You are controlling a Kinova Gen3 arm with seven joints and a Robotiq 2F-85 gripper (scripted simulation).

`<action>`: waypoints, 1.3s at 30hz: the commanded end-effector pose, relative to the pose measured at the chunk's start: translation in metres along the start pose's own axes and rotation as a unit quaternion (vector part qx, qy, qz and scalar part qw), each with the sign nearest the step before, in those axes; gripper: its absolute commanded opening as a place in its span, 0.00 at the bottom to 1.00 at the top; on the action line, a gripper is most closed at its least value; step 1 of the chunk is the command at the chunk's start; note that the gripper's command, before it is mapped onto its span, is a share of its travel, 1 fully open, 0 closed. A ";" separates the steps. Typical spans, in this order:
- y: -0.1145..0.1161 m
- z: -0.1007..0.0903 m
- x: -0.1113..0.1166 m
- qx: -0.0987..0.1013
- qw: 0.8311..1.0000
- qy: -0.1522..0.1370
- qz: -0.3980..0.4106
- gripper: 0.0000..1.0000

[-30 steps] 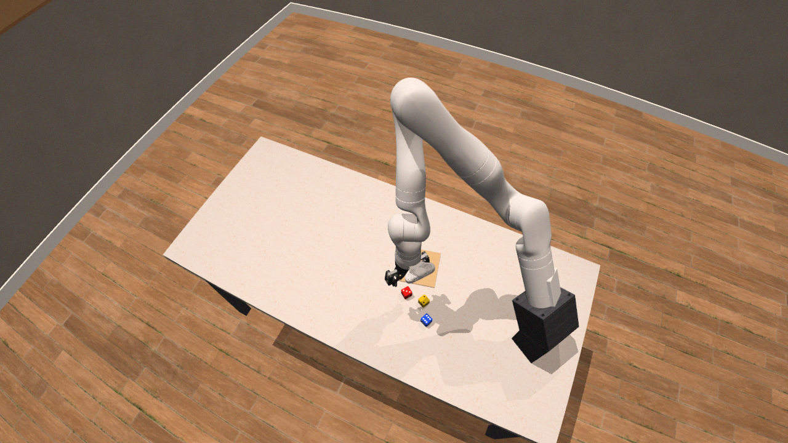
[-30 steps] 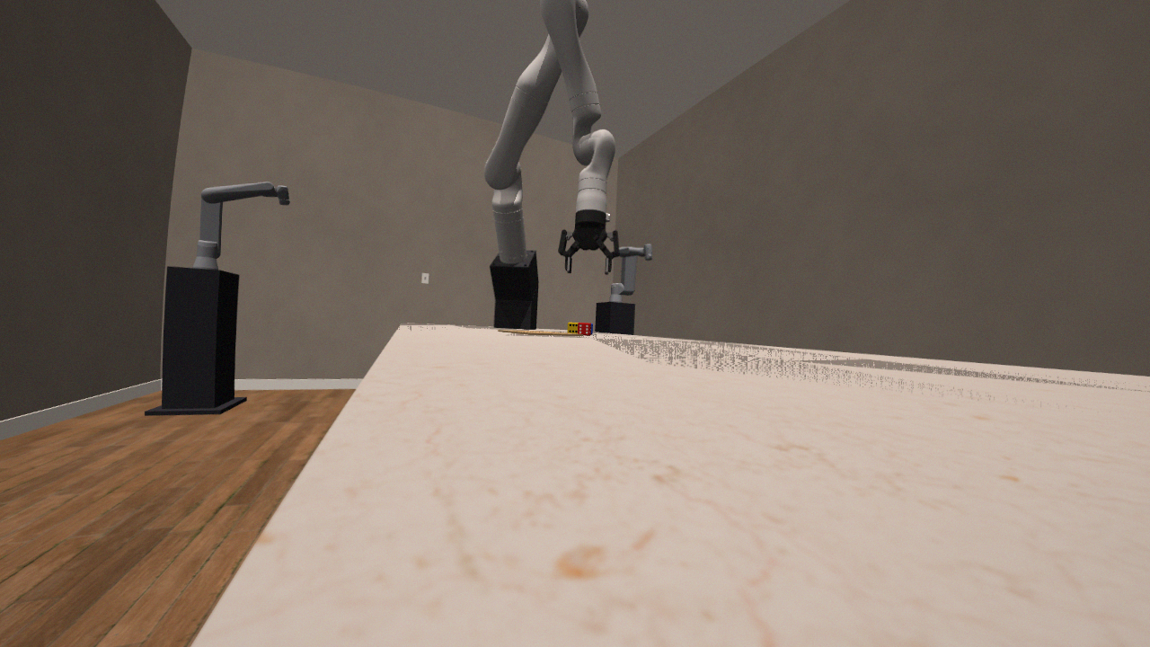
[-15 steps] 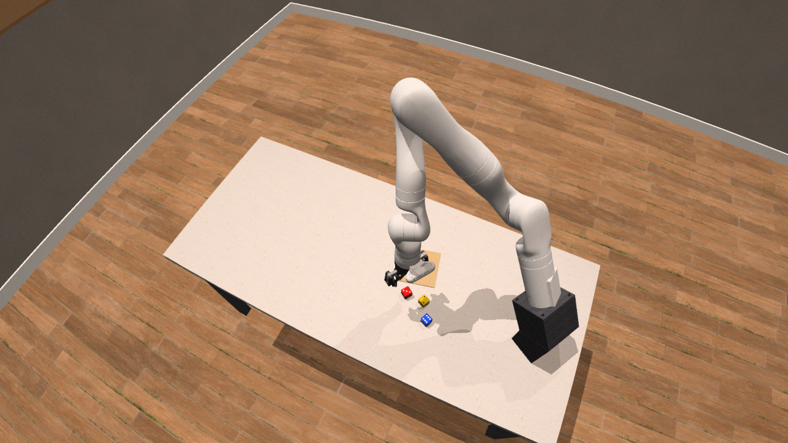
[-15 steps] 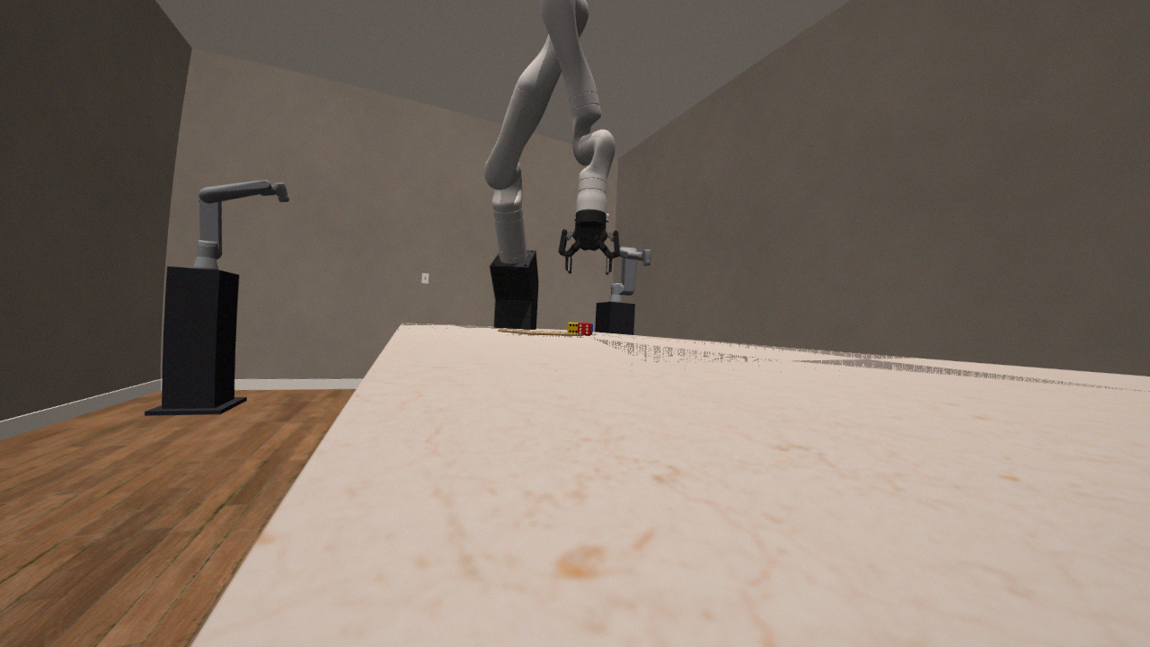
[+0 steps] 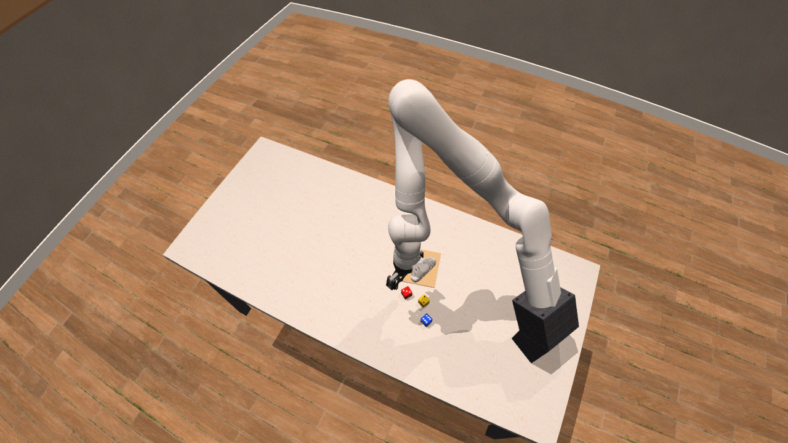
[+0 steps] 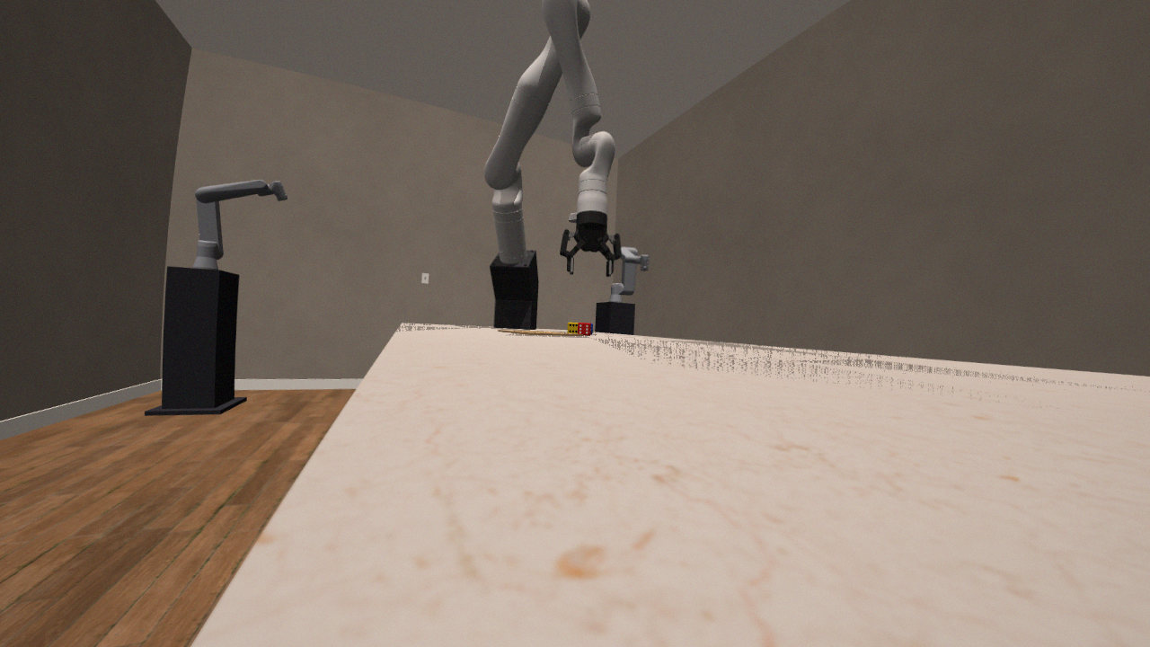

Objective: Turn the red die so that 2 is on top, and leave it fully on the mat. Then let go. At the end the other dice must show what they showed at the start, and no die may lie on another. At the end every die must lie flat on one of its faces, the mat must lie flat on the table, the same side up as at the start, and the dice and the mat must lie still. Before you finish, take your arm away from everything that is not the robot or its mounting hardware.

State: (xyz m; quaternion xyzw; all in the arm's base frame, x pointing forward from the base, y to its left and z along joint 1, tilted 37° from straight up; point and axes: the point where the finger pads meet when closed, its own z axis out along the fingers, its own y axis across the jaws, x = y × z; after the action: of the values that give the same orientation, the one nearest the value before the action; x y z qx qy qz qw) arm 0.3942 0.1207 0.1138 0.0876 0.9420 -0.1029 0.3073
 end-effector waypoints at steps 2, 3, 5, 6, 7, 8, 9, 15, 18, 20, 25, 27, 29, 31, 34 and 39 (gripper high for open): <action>0.000 0.004 0.001 -0.001 0.998 0.001 -0.062 1.00; 0.001 0.004 0.000 -0.001 0.997 0.000 -0.079 1.00; 0.002 0.005 0.000 -0.002 0.993 -0.001 -0.115 1.00; 0.002 0.006 -0.001 -0.003 0.991 -0.002 -0.133 1.00; 0.002 0.007 -0.001 -0.003 0.988 -0.002 -0.152 1.00; 0.003 0.008 -0.001 -0.004 0.985 -0.003 -0.172 1.00; 0.003 0.008 -0.002 -0.004 0.981 -0.004 -0.192 1.00; 0.005 0.011 -0.003 -0.006 0.961 -0.007 -0.276 1.00; 0.006 0.014 -0.003 -0.006 0.940 -0.009 -0.341 1.00; 0.006 0.015 -0.003 -0.007 0.923 -0.010 -0.386 1.00; 0.007 0.019 -0.003 -0.007 0.868 -0.012 -0.496 1.00; 0.008 0.021 -0.003 -0.007 0.842 -0.013 -0.540 1.00; 0.008 0.023 -0.003 -0.007 0.813 -0.013 -0.582 1.00; 0.008 0.023 -0.003 -0.007 0.813 -0.013 -0.582 1.00; 0.008 0.025 -0.002 -0.006 0.767 -0.014 -0.642 1.00; 0.007 0.029 -0.001 -0.005 0.681 -0.013 -0.733 1.00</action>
State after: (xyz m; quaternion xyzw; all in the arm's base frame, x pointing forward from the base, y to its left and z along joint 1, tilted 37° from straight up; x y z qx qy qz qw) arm 0.4149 0.1209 0.0948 -0.5932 0.7327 -0.2838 0.1749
